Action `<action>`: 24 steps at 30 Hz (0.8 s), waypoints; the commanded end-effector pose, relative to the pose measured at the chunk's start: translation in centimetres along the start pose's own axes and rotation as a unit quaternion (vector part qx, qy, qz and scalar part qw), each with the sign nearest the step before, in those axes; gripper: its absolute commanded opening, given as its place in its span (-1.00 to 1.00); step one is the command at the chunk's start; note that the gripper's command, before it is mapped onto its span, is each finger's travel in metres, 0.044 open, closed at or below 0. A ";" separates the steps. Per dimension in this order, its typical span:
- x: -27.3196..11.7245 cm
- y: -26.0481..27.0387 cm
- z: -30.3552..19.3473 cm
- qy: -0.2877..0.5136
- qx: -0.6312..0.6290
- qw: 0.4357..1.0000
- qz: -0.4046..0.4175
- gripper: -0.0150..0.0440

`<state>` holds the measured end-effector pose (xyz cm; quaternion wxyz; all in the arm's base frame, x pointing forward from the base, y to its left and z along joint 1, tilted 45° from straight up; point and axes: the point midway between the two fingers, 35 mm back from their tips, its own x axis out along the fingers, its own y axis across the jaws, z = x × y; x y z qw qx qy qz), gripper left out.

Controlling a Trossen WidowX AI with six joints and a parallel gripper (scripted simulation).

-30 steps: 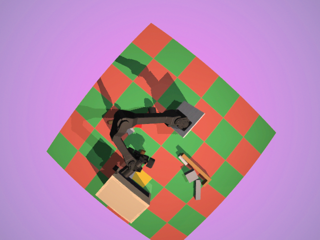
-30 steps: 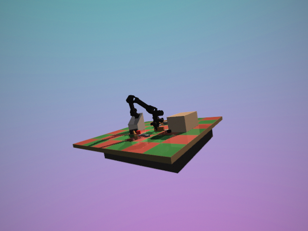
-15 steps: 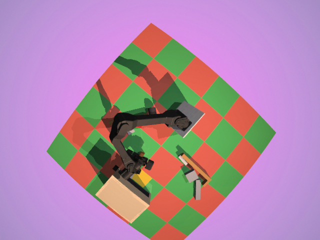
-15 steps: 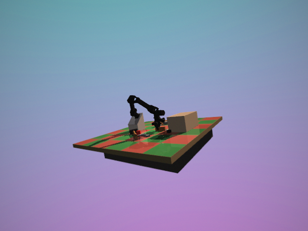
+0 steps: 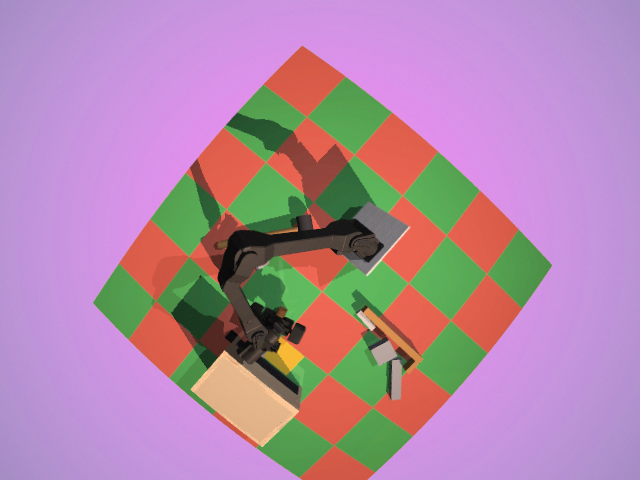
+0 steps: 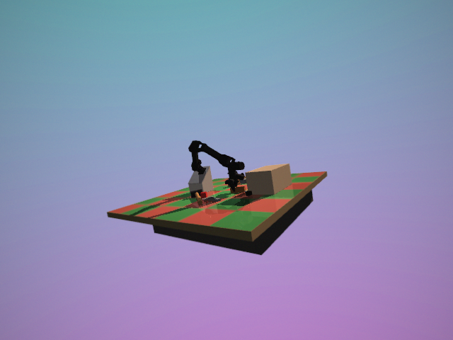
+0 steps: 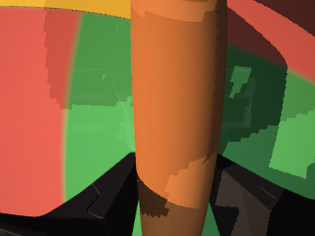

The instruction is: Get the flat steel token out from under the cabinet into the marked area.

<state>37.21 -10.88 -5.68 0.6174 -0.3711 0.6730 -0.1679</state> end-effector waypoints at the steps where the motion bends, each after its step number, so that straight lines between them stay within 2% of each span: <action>1: 0.0 -0.2 0.9 -0.005 0.007 1.000 0.000 -0.49; 24: -0.1 -0.3 3.0 -0.006 0.008 1.000 0.000 -0.49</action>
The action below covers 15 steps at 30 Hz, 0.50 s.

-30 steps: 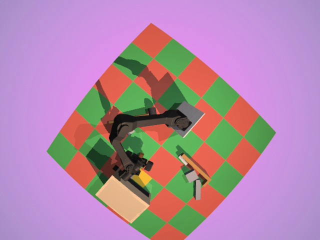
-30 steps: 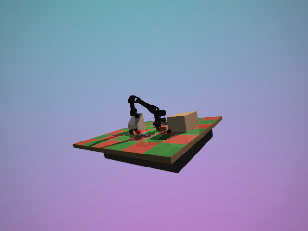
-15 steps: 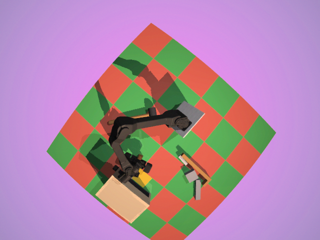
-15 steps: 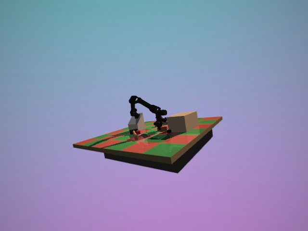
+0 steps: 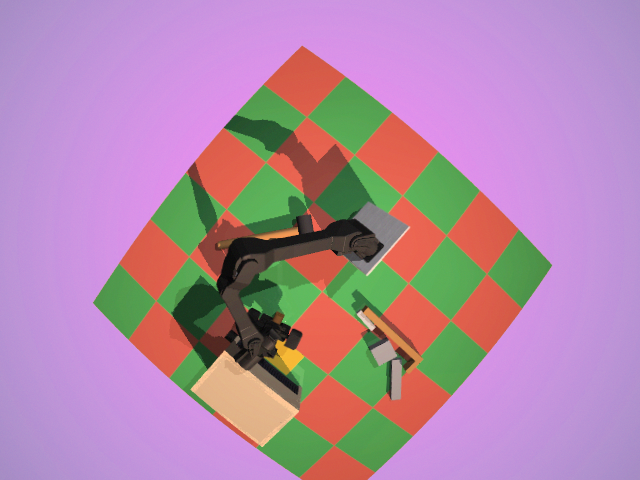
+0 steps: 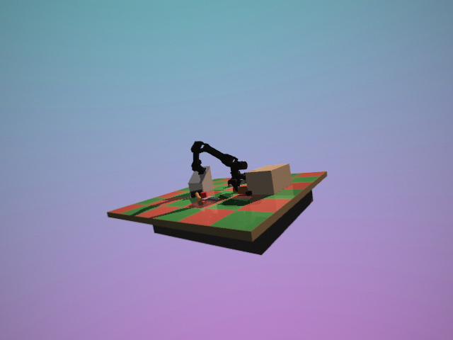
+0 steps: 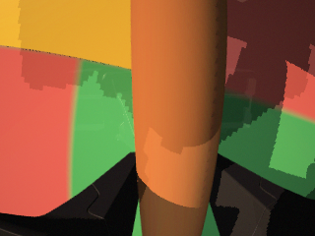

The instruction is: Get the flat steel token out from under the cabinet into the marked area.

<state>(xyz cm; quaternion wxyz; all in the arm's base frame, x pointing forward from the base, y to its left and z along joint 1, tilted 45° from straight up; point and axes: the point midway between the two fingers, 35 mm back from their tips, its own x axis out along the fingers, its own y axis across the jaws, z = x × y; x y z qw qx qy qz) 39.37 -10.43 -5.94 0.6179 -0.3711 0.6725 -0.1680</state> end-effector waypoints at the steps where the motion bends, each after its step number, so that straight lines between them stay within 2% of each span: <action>1: 0.0 -0.2 0.9 -0.005 0.007 1.000 0.000 -0.49; 15: -0.1 -0.3 2.1 -0.006 0.008 1.000 0.000 -0.49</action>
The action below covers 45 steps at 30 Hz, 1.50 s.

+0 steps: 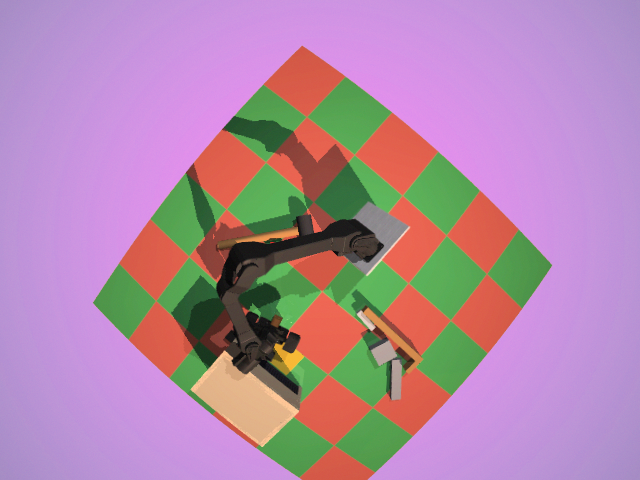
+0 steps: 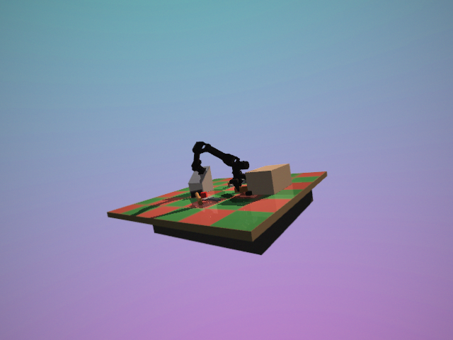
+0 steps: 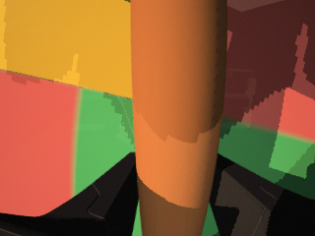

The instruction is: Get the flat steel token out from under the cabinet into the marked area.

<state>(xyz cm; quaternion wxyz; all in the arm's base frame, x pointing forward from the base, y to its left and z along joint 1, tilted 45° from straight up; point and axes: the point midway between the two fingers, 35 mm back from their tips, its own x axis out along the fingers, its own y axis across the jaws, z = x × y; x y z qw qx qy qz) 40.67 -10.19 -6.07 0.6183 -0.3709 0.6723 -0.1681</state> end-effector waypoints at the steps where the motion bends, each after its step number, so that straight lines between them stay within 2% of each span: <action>1: 0.0 -0.2 0.8 -0.005 0.007 1.000 0.000 -0.49; 22: 0.0 -0.3 2.3 -0.006 0.007 1.000 0.000 -0.49; 45: 0.0 1.9 2.2 -0.006 0.007 1.000 0.000 -0.49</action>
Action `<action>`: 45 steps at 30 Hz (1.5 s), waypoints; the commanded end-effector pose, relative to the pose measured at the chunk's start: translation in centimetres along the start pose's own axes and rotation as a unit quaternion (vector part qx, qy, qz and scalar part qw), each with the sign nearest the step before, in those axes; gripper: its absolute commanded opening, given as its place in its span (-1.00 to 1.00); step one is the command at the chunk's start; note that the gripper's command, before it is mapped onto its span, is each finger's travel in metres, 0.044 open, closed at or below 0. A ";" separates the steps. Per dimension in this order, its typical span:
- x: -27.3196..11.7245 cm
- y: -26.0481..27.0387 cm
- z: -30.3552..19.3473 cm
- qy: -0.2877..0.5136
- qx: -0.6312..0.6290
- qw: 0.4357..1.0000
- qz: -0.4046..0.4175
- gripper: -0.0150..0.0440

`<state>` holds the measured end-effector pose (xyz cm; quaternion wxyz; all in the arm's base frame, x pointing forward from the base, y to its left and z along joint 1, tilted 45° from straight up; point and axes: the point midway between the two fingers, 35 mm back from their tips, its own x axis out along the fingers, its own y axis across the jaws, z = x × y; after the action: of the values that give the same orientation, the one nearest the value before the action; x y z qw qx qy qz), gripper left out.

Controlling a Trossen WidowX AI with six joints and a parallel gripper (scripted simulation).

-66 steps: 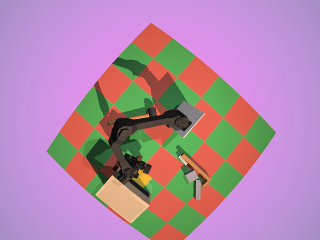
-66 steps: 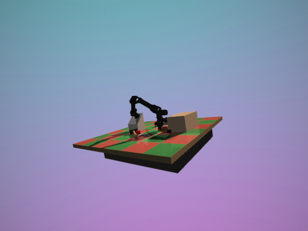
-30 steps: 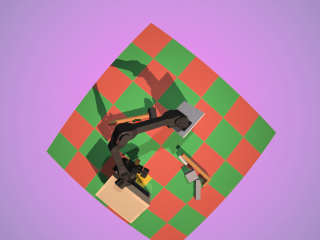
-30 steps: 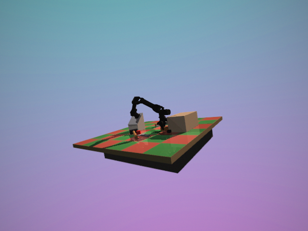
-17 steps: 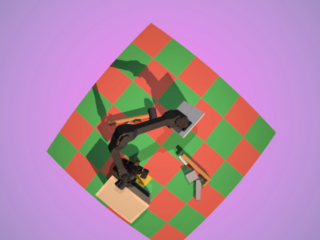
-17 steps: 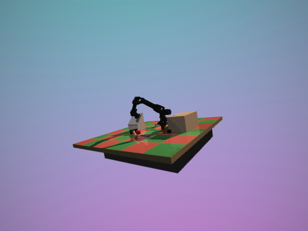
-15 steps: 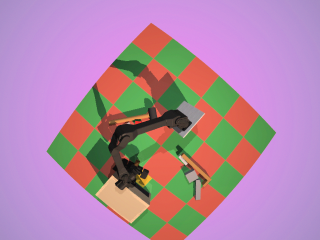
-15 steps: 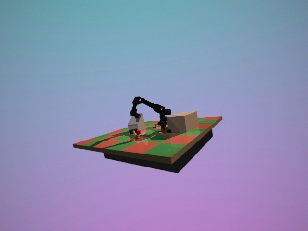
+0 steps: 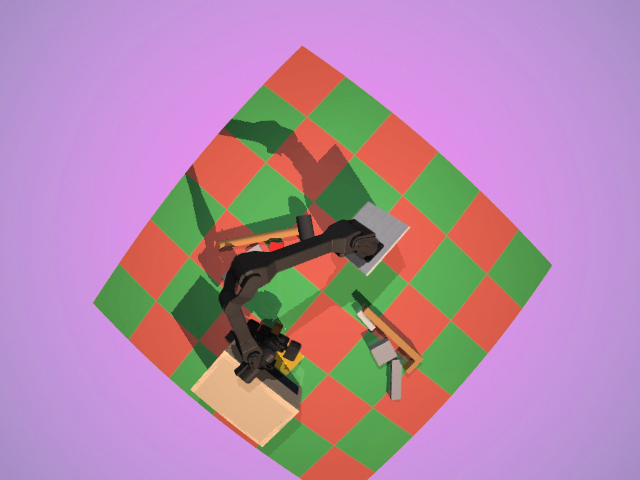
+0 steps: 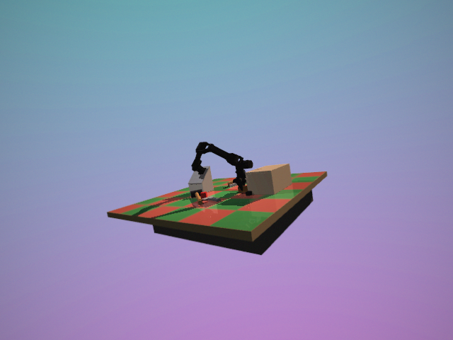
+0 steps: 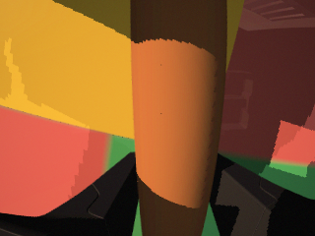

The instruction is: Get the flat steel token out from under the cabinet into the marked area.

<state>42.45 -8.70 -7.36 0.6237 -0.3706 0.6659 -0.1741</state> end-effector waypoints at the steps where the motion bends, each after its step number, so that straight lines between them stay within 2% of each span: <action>1: 0.1 0.5 -0.1 0.000 0.000 1.000 0.005 -0.49; 45: 0.1 0.2 -3.5 0.000 -0.001 1.000 0.005 -0.49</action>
<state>39.66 -9.36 -6.91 0.6269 -0.3663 0.6654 -0.1734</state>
